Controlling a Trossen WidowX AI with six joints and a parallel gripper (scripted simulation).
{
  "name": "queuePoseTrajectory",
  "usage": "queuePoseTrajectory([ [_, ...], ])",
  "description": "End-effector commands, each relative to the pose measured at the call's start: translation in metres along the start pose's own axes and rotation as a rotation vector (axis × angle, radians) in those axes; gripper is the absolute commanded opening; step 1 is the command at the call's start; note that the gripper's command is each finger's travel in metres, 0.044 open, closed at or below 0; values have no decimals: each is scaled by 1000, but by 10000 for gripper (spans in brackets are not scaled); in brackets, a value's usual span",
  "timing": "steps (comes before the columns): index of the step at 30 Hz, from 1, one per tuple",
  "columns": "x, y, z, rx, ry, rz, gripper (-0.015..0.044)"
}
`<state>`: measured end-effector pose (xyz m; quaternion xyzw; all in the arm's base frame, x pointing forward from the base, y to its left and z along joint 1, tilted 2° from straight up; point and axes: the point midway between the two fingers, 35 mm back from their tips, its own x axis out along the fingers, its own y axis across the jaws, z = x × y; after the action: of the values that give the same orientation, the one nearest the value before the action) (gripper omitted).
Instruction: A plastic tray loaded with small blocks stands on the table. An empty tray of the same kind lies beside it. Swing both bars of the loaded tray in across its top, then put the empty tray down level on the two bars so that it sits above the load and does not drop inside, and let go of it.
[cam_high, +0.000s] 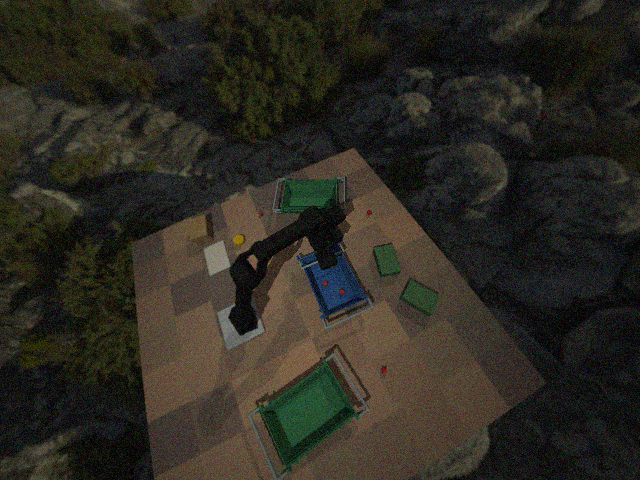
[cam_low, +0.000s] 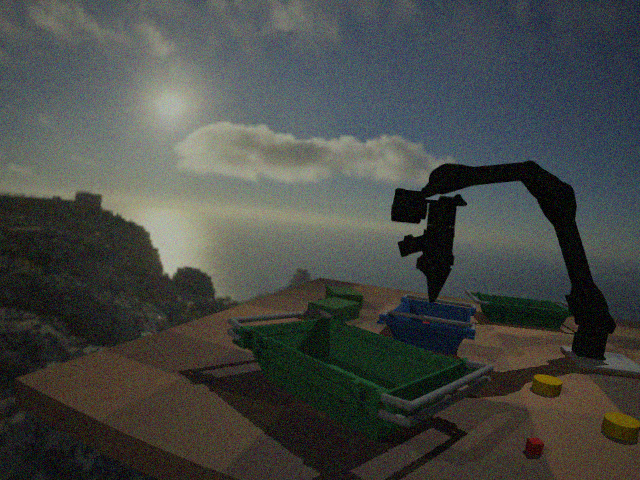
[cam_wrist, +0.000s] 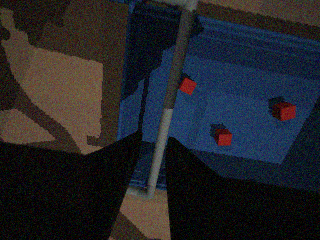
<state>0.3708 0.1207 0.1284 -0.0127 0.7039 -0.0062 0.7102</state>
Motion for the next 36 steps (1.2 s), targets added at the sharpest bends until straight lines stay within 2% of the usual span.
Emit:
queuePoseTrajectory([
  [1, -45, 0, 0, -1, -41, 13, 89],
  [5, -72, -2, -4, -1, -58, 18, 89],
  [6, -43, -1, 1, -1, -30, 10, 89],
  [9, -40, -20, 9, 12, -35, 12, 89],
  [17, -22, -139, 37, 46, -48, 2, 89],
  [25, 3, -254, 30, 9, -15, -12, 89],
  [36, 9, -258, 29, 6, -13, -12, 89],
])
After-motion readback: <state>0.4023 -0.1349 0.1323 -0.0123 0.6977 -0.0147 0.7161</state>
